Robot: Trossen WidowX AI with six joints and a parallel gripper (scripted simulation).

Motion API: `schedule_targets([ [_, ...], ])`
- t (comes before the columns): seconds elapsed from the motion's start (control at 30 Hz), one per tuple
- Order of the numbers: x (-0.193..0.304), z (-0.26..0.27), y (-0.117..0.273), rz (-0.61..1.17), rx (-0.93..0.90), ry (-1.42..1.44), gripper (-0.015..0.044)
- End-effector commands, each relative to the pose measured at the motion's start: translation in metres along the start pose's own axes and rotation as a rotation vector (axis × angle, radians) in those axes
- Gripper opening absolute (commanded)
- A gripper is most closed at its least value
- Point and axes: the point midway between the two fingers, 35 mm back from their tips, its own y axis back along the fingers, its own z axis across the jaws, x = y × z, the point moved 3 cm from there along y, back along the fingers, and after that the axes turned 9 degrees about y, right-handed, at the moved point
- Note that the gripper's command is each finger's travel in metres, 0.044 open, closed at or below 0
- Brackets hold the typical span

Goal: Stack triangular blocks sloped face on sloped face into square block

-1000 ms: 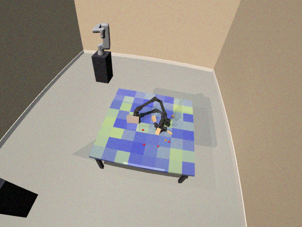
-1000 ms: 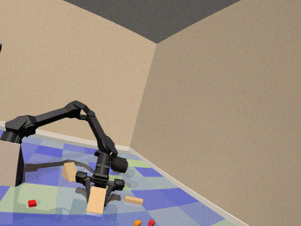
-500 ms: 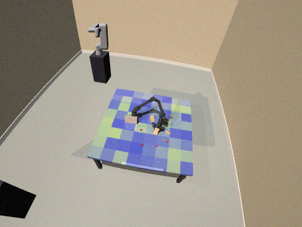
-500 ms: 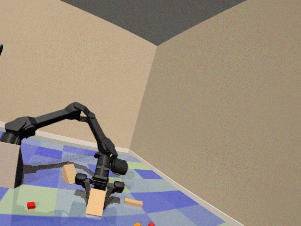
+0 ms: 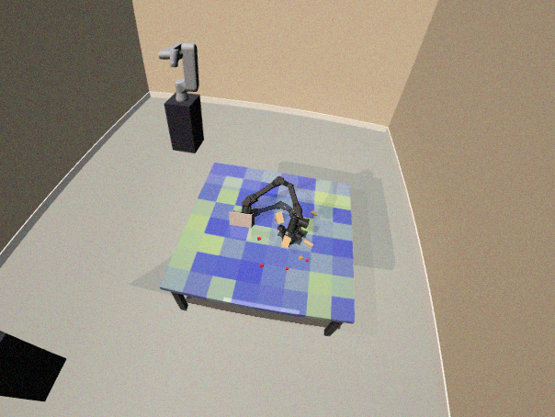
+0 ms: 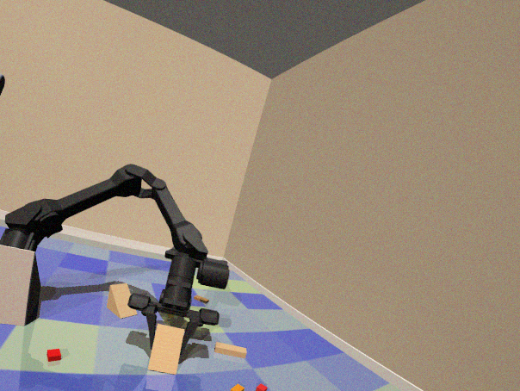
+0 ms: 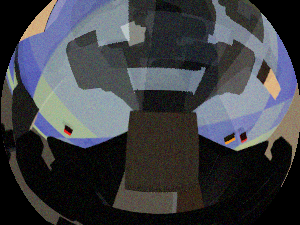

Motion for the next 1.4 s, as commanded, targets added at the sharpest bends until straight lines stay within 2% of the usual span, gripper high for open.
schedule_targets([
  [0.0, 0.010, 0.002, 0.001, -0.100, 0.018, 0.002, 0.0000],
  [0.57, 0.057, 0.009, -0.006, -0.533, 0.088, -0.001, 0.0000],
  [1.17, 0.098, 0.016, -0.034, -0.997, 0.164, -0.003, 0.0000],
  [1.2, 0.093, 0.014, -0.025, -0.915, 0.152, 0.005, 0.0026],
  [1.37, 0.093, 0.014, -0.025, -0.915, 0.152, 0.005, 0.0157],
])
